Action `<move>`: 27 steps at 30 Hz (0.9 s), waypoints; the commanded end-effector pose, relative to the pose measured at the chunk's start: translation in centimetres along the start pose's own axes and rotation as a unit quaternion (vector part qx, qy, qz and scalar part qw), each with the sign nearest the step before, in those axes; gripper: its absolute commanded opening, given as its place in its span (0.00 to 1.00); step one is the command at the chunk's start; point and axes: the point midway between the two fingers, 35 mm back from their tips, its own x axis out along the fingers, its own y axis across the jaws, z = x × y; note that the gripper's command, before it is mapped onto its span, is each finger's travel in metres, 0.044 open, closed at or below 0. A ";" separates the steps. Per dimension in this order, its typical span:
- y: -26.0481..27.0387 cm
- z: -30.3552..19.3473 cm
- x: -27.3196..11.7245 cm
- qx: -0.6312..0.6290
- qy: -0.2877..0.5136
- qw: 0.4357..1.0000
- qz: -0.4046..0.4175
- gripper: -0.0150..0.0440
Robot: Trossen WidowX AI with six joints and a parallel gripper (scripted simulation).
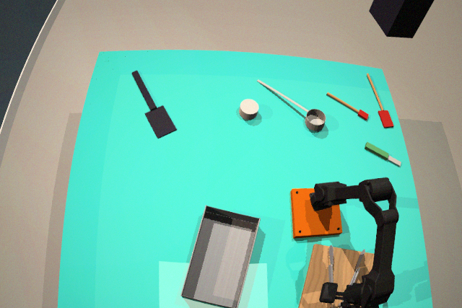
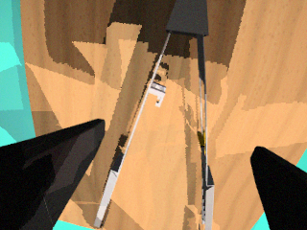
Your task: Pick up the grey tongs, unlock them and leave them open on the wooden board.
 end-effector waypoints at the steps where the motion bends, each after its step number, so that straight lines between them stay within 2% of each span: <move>1: -2.4 0.8 -1.8 0.004 -0.004 1.000 0.001 1.00; 10: -14.4 -0.2 -10.6 0.005 -0.002 1.000 -0.002 1.00; 17: -14.6 -0.3 -11.0 0.005 -0.002 1.000 -0.002 1.00; 23: -14.6 -0.4 -14.6 0.006 -0.017 1.000 -0.003 1.00; 27: -14.6 -0.5 -14.9 0.006 -0.019 1.000 -0.003 1.00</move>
